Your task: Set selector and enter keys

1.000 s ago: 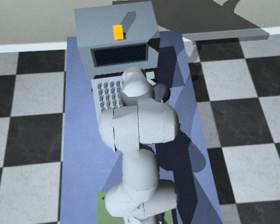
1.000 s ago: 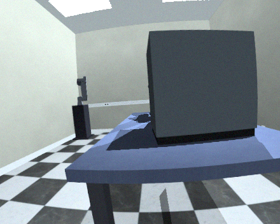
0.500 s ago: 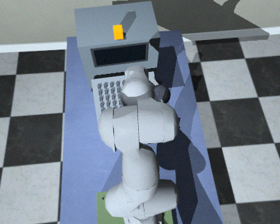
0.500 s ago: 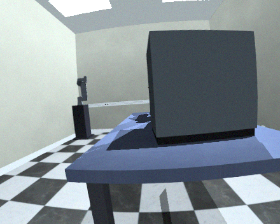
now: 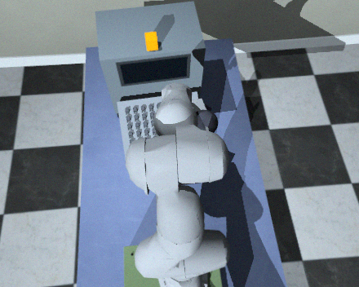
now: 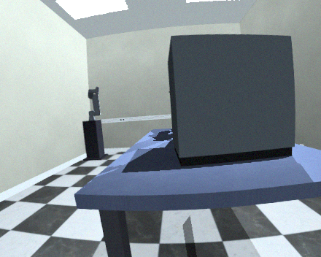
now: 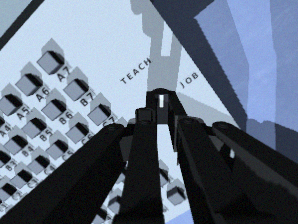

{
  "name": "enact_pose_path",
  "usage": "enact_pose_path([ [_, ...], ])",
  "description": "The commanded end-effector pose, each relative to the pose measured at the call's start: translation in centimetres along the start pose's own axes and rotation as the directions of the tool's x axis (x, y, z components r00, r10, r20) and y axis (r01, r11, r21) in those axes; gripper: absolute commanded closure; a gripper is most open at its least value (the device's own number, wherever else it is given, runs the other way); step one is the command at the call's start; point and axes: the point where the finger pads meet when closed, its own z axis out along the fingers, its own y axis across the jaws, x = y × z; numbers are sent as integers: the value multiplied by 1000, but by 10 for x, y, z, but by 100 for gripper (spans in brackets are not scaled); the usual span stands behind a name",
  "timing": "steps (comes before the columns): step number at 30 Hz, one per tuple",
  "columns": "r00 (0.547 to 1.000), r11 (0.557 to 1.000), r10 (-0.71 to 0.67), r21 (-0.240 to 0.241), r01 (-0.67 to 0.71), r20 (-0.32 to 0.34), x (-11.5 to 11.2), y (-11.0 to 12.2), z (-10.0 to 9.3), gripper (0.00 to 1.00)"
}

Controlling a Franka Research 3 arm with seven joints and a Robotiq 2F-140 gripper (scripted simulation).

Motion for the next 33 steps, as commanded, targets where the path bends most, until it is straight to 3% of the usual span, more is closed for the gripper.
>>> enact_pose_path([
  [1,988,988,153,-23,-152,31,2,-1,0,90],
  [17,926,926,378,-29,-377,25,2,-1,0,90],
  [33,799,799,602,-35,-601,16,2,-1,0,90],
])
